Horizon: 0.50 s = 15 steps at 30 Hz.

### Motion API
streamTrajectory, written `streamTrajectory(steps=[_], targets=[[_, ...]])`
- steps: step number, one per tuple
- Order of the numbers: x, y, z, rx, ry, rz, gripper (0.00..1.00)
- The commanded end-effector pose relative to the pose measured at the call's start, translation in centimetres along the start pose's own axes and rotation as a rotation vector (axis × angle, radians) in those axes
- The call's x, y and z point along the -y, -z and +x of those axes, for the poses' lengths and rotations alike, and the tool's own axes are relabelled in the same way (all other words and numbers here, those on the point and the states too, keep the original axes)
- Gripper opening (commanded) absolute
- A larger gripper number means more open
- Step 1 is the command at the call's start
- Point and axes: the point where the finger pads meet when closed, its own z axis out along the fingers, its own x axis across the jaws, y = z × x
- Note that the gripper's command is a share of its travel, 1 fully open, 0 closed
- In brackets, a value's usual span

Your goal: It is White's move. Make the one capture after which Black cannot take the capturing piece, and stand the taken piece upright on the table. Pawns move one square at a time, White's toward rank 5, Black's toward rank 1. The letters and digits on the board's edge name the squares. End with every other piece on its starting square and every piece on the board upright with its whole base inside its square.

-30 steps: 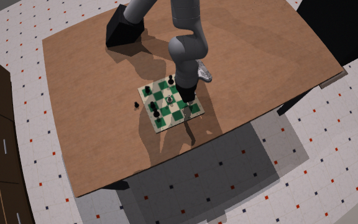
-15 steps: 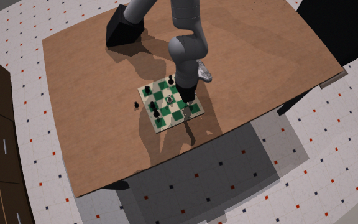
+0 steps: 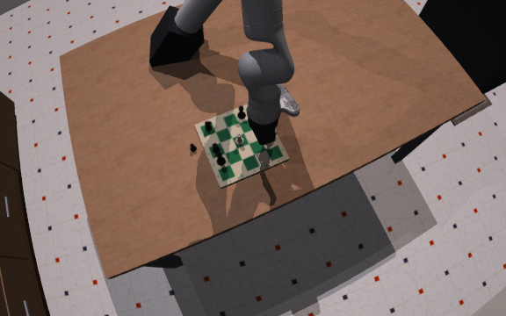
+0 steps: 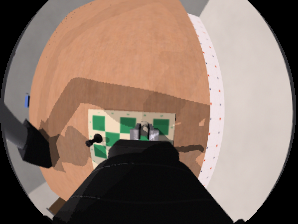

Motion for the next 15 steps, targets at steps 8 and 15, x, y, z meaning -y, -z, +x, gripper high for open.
streamTrajectory(steps=[8,15], targets=[[-0.04,0.06,0.05,-0.001,0.0,-0.001,0.16],[-0.04,0.06,0.05,-0.001,0.0,-0.001,0.63]])
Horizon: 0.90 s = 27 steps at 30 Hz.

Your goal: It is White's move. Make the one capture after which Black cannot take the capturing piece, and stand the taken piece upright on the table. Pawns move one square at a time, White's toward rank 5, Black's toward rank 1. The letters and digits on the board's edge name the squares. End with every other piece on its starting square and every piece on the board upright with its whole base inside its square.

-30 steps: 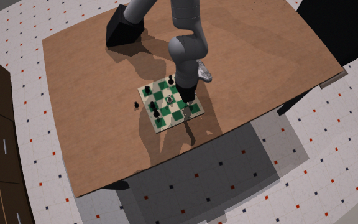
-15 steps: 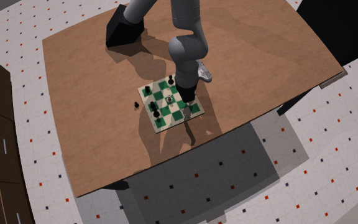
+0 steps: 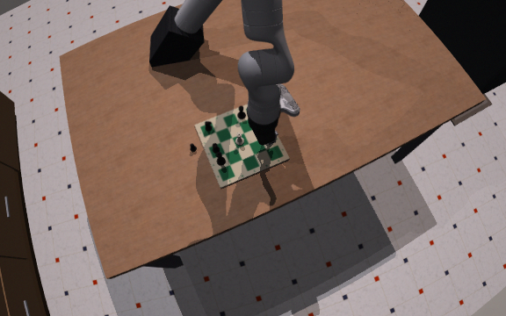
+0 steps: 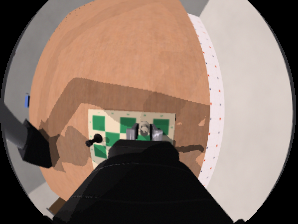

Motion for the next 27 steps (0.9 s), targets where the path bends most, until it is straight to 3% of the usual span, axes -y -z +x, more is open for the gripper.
streamTrajectory(steps=[1,2,3,17,24,27], targets=[[0.0,0.1,0.1,-0.001,0.0,-0.001,0.63],[0.0,0.1,0.1,-0.001,0.0,-0.001,0.63],[0.0,0.1,0.1,-0.001,0.0,-0.001,0.79],[0.0,0.2,0.1,-0.001,0.0,-0.001,0.79],[0.0,1.6,0.0,-0.001,0.0,-0.001,0.79],[0.0,3.0,0.0,-0.001,0.0,-0.001,0.79]])
